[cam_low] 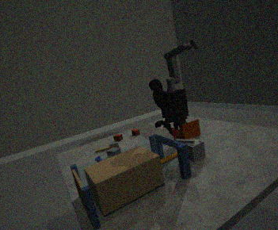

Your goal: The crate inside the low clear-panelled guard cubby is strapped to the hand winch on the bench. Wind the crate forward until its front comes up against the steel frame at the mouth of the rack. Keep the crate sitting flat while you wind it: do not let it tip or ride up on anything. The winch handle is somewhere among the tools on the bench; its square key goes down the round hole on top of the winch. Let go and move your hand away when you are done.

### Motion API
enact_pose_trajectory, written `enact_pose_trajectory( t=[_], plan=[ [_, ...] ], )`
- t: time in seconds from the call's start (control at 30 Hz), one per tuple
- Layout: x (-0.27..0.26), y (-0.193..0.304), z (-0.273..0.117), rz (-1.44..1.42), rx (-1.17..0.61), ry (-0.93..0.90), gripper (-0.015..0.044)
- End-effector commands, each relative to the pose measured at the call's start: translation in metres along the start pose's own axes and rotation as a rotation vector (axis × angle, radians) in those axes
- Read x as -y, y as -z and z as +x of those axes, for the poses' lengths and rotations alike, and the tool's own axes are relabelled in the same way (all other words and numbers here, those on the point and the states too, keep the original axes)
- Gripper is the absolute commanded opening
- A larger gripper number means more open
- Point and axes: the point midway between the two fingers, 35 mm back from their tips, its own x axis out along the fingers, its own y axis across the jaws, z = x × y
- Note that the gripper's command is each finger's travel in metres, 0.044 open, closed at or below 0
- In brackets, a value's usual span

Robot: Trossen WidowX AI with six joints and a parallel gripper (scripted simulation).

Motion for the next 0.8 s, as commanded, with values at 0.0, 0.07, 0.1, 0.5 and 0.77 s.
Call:
enact_pose_trajectory(
  t=[0.0, 0.07, 0.1, 0.5, 0.77],
  plan=[
    [-0.0002, 0.0000, -0.0002, 0.001, 0.000, -0.001, 0.0000],
    [-0.0002, 0.0012, 0.0015, -0.002, -0.001, 0.000, 0.0000],
    [-0.0002, 0.0020, 0.0027, -0.003, -0.002, 0.002, 0.0000],
    [0.0021, 0.0004, 0.0041, -0.004, -0.002, 0.002, 0.0000],
    [0.0064, -0.0035, 0.0059, -0.004, -0.002, 0.003, 0.0000]
  ],
)
